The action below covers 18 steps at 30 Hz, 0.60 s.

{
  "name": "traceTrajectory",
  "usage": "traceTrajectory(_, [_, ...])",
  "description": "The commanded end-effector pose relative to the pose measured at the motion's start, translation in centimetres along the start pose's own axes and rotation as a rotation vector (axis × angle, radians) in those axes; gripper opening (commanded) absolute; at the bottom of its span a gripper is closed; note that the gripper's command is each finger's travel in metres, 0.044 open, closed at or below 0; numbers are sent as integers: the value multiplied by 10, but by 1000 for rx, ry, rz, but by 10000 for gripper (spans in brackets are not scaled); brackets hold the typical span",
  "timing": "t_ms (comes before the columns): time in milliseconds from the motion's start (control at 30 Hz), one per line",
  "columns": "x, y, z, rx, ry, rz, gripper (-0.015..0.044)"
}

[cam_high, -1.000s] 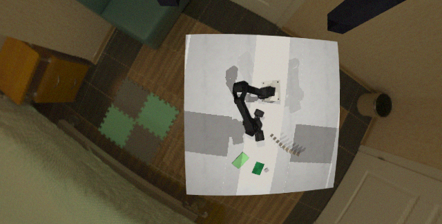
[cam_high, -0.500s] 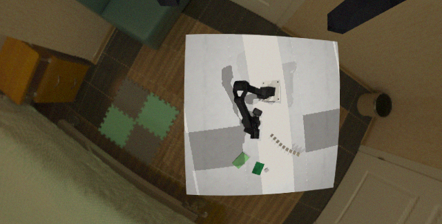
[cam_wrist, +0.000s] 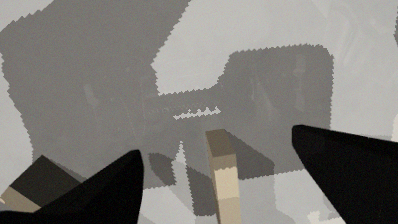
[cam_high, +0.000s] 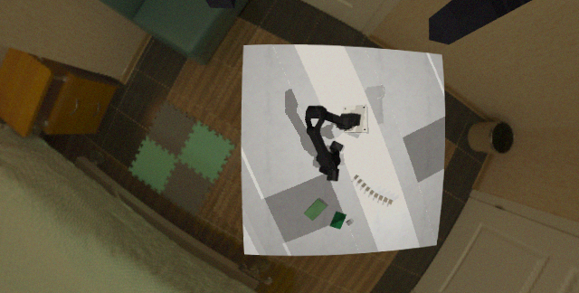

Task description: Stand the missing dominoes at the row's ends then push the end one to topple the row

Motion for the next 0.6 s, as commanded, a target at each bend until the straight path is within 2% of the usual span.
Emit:
traceTrajectory(0, [0, 0, 0, -1, -3, -4, 256])
traceTrajectory(300, [0, 0, 0, -1, -3, -4, 24])
traceTrajectory(567, [0, 0, 0, -1, -3, -4, 24])
Point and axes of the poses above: the point midway between the two fingers, 35 mm back from their tips, its own z axis out along the fingers, its own y axis across the jaws, x = y × z, the point moved 3 cm from there along -z, back along the fingers, and after that the axes turned 4 degrees about -z, right-handed, at the moved point
